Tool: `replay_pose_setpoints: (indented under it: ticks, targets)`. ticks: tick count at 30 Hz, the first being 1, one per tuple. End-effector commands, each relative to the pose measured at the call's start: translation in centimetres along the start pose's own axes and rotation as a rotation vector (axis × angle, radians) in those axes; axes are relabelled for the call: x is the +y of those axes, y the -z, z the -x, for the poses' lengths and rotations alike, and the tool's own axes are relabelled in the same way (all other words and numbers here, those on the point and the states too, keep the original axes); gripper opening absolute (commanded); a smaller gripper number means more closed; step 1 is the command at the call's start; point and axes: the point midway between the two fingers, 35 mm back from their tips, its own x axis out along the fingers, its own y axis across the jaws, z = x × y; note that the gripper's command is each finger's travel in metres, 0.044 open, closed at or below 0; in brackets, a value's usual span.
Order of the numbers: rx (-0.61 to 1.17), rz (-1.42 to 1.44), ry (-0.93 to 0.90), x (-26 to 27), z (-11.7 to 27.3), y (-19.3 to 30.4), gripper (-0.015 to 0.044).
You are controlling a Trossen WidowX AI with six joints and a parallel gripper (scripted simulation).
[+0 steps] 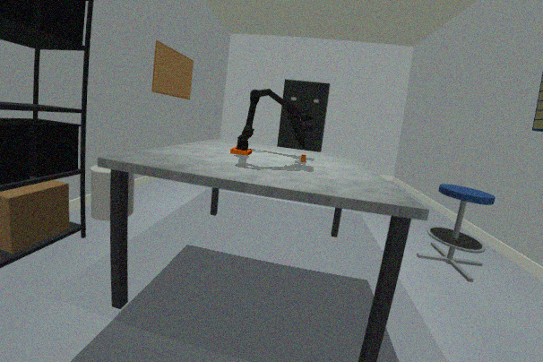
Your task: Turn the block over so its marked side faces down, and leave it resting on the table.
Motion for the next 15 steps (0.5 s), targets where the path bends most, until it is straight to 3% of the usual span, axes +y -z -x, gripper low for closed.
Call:
replay_pose_setpoints:
  ticks: [1,11,15]
  targets:
    - [0.115,-0.004,-0.003,0.0,-0.1,-1.0,0.044]
    - [0.407,-0.006,-0.004,0.0,1.0,-2.5,0.044]
    - [0.427,-0.007,-0.003,0.0,1.1,-2.5,0.044]
